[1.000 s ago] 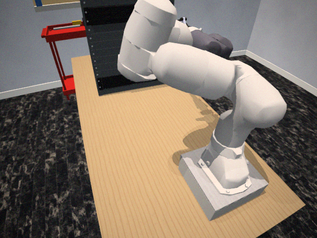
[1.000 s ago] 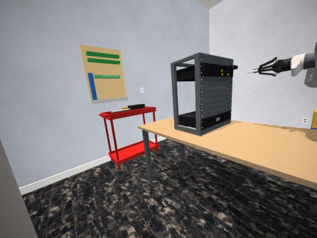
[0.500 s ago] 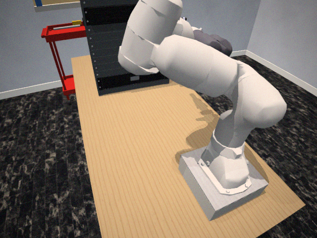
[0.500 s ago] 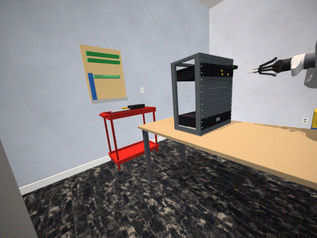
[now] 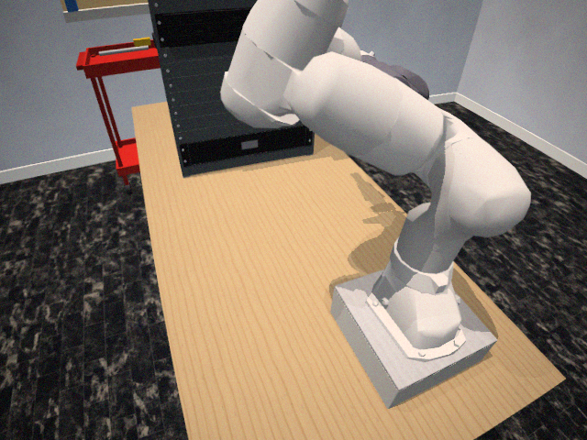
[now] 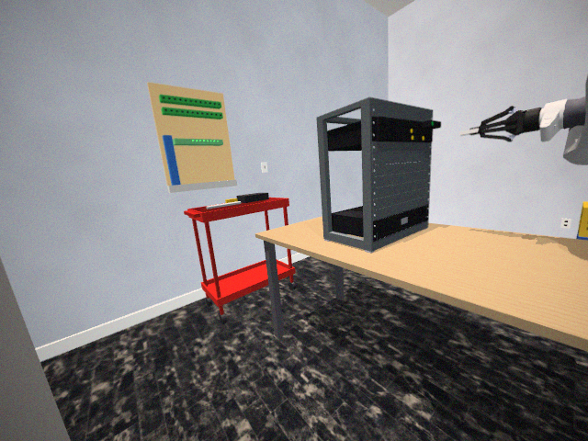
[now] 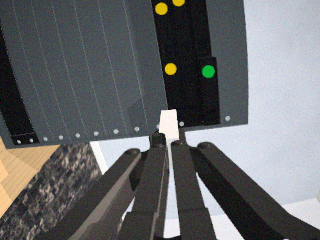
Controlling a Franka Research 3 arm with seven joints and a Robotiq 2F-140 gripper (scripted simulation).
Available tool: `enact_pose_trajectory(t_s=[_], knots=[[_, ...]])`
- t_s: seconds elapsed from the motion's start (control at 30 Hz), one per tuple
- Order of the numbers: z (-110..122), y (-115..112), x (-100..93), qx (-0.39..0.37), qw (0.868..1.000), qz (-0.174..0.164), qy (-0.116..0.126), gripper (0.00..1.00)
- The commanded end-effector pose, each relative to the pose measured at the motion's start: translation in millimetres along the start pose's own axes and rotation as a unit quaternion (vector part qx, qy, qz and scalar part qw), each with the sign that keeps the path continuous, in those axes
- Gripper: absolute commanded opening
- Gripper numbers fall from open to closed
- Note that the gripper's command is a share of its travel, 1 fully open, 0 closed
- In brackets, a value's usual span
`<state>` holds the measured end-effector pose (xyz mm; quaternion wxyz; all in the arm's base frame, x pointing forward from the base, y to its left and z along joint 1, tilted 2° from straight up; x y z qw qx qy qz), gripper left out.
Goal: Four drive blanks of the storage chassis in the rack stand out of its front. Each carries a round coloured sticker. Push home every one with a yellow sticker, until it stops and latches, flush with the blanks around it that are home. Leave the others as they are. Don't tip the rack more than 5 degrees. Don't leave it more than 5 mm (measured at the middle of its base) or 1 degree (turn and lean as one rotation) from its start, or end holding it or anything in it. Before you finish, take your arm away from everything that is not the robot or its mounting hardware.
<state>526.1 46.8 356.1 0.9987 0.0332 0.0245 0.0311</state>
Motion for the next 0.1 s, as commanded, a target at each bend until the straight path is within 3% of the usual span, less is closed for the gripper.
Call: enact_pose_trajectory(t_s=[0.0, 0.07], knots=[[-0.3, -2.2, -0.7, -0.015, 1.0, 0.006, -0.004, 0.0], [-0.3, -2.2, -0.7, -0.015, 1.0, 0.006, -0.004, 0.0]])
Point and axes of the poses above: the point where the finger pads meet when closed, its own x axis out along the fingers, its own z axis across the jaws, y = z × x, the point moved 5 cm from there along -x, back along the fingers, and after that the axes turned 3 degrees about x, right-handed, at the moved point
